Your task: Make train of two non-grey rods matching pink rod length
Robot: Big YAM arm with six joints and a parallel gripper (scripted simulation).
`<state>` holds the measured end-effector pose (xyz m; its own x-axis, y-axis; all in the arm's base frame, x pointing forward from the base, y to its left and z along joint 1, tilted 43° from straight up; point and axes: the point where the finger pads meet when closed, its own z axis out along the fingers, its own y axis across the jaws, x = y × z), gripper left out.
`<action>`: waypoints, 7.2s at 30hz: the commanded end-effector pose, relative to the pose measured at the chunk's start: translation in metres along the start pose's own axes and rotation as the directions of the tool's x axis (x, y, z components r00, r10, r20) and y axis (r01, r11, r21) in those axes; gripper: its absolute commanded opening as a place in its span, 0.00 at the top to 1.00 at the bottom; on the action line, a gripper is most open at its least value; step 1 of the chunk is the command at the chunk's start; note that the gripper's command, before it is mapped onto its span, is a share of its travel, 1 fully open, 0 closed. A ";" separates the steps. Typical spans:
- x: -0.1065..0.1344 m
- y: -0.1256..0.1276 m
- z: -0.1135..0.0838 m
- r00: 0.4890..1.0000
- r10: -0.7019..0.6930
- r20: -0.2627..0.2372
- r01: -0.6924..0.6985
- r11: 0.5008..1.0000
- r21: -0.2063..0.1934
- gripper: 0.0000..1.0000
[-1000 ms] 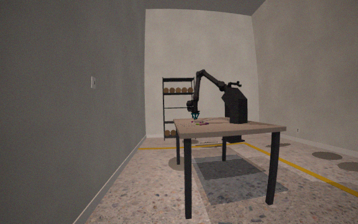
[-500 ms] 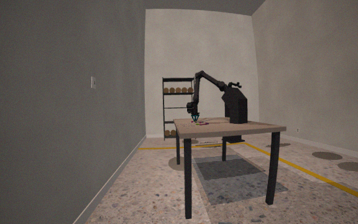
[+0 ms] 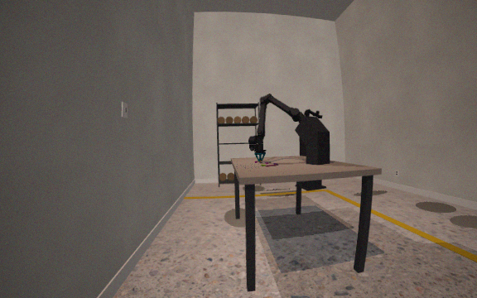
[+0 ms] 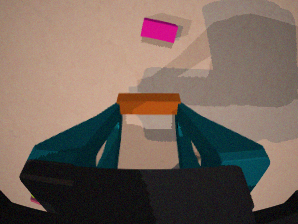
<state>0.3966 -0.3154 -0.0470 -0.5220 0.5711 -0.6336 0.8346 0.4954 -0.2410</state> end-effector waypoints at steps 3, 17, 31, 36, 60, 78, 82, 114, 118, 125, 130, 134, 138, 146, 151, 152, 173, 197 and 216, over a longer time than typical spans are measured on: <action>-0.005 -0.005 0.003 1.000 0.004 0.011 -0.004 1.000 0.001 0.64; -0.005 -0.005 0.003 1.000 0.004 0.011 -0.004 1.000 0.001 0.64; -0.004 -0.008 0.000 1.000 0.001 0.012 -0.001 1.000 0.001 0.64; -0.007 -0.007 0.000 1.000 0.004 0.018 -0.004 1.000 0.000 0.64; -0.008 -0.007 0.000 1.000 0.004 0.018 -0.004 1.000 -0.001 0.64; -0.011 -0.008 -0.002 1.000 0.009 0.024 -0.009 1.000 -0.002 0.64; -0.011 -0.008 -0.002 1.000 0.009 0.024 -0.009 1.000 -0.002 0.64; -0.013 -0.008 -0.002 1.000 0.010 0.025 -0.010 1.000 -0.003 0.64; -0.013 -0.008 -0.002 1.000 0.010 0.025 -0.010 1.000 -0.003 0.64; -0.013 -0.008 -0.002 1.000 0.010 0.025 -0.010 1.000 -0.003 0.64; -0.013 -0.008 -0.002 1.000 0.010 0.025 -0.010 1.000 -0.003 0.64; -0.012 -0.007 0.000 1.000 0.009 0.023 -0.009 1.000 -0.002 0.64; -0.004 -0.006 0.008 1.000 0.000 0.008 0.000 1.000 0.002 0.64; -0.003 -0.006 0.013 1.000 -0.001 0.005 0.001 1.000 0.003 0.64; -0.003 -0.006 0.016 1.000 -0.001 0.006 0.001 1.000 0.003 0.64; -0.002 -0.007 0.016 1.000 -0.002 0.005 0.002 1.000 0.003 0.64; -0.006 -0.007 0.014 1.000 0.003 0.013 -0.003 1.000 0.001 0.64; -0.006 -0.007 0.014 1.000 0.003 0.013 -0.003 1.000 0.001 0.56; -0.007 -0.007 0.014 1.000 0.003 0.013 -0.003 1.000 0.001 0.45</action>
<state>0.3963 -0.3229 -0.0547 -0.5249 0.5703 -0.6318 0.8329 0.4971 -0.2432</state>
